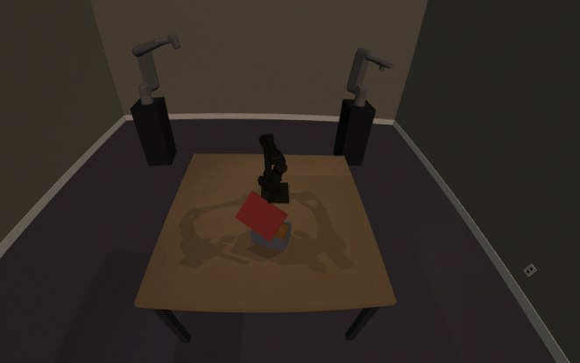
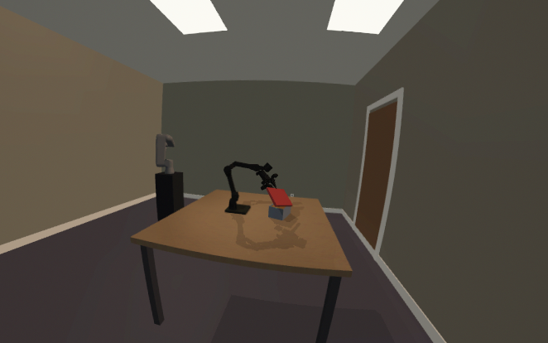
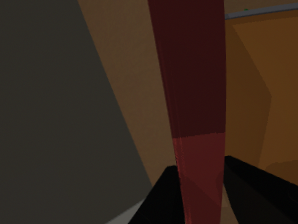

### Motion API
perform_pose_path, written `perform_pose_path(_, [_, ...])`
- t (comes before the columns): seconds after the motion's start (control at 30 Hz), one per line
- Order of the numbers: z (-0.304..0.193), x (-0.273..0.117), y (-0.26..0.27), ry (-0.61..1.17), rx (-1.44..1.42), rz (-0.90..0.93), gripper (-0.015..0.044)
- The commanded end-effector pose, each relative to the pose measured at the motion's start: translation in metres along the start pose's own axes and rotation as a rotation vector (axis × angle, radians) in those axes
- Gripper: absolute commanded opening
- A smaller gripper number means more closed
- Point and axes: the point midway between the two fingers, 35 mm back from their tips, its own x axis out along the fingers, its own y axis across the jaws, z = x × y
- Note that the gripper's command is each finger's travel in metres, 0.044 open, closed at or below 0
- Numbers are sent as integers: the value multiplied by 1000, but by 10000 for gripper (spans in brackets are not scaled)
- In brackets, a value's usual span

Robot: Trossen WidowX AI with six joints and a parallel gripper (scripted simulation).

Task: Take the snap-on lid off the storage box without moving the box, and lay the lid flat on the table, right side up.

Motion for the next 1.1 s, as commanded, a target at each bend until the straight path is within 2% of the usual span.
perform_pose_path(0.0, [8,-2,1,4,-1,7,0])
perform_pose_path(1.07, [71,-4,-1,0,-6,8,0])
